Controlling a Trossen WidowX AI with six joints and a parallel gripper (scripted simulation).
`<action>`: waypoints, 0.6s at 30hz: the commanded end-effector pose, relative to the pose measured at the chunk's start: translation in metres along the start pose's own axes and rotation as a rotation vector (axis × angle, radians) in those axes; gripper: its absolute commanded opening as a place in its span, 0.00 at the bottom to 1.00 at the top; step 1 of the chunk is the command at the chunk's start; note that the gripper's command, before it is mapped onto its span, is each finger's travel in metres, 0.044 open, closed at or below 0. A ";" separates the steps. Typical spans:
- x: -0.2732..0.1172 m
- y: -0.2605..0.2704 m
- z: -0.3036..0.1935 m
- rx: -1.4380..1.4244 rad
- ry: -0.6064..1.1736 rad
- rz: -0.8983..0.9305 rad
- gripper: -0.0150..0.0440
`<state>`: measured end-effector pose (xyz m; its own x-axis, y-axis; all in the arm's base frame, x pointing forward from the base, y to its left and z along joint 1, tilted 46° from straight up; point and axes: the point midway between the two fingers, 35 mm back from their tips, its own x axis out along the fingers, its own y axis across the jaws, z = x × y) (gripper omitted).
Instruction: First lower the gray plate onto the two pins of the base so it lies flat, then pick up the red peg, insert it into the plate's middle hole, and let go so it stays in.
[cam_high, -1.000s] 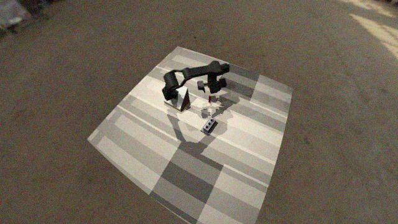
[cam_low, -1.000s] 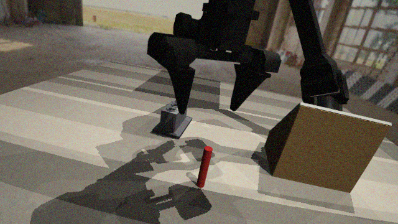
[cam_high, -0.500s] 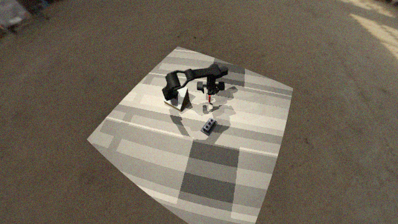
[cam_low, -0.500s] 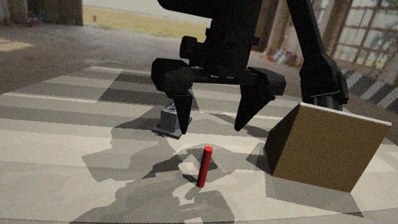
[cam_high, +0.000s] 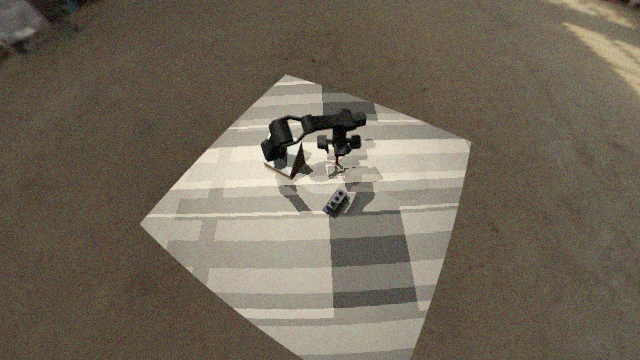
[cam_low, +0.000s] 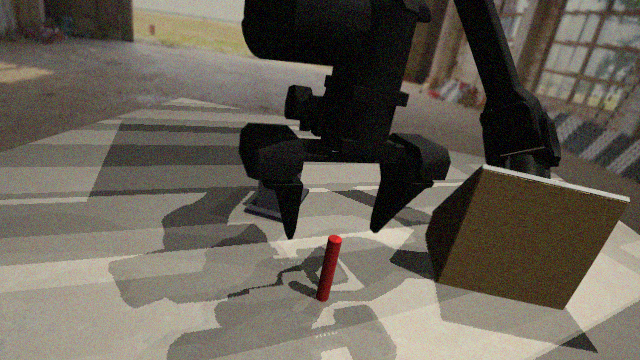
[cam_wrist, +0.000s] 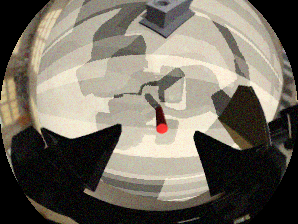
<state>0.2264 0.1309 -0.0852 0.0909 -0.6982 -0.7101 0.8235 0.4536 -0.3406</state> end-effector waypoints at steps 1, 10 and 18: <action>0.008 -0.001 0.000 -0.006 -0.005 -0.003 1.00; 0.023 -0.002 0.000 -0.006 -0.005 -0.003 1.00; 0.036 -0.002 0.001 -0.007 -0.006 -0.004 1.00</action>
<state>0.2290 0.1098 -0.1059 0.0915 -0.6993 -0.7090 0.8229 0.4540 -0.3416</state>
